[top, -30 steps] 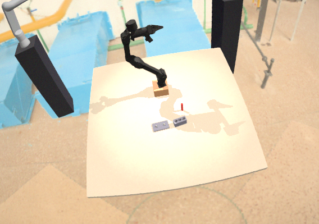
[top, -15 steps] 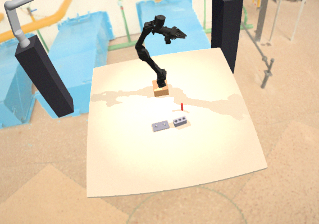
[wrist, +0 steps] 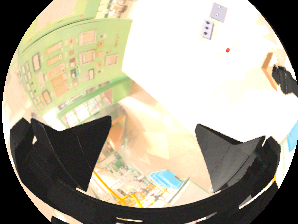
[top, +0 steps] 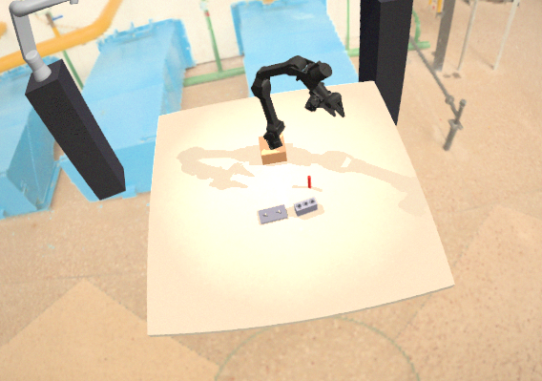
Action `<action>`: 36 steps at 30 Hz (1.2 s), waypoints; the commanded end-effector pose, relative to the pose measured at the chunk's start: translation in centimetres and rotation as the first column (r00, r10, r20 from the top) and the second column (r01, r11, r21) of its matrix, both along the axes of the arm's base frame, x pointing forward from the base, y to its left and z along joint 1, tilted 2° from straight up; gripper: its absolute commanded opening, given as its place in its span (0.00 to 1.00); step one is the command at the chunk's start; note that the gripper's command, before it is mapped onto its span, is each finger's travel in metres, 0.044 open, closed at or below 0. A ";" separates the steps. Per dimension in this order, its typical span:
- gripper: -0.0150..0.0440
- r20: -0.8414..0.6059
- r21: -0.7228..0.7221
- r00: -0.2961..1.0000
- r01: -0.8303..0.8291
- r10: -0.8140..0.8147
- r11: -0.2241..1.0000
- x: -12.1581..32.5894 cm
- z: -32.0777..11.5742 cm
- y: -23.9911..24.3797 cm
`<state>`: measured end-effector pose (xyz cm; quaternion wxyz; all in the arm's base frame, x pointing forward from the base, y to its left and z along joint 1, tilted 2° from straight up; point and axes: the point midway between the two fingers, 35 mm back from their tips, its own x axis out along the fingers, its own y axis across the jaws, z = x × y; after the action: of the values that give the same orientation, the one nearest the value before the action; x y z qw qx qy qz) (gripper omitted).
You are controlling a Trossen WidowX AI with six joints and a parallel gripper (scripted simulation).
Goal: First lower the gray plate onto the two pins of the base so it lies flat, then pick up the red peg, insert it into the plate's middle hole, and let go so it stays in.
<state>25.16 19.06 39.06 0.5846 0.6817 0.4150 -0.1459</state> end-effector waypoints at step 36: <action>1.00 -0.560 -0.405 0.770 0.066 -0.305 0.912 10.9 -32.9 -17.8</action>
<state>36.43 1.46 8.66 0.5213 0.5202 0.4696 -0.4870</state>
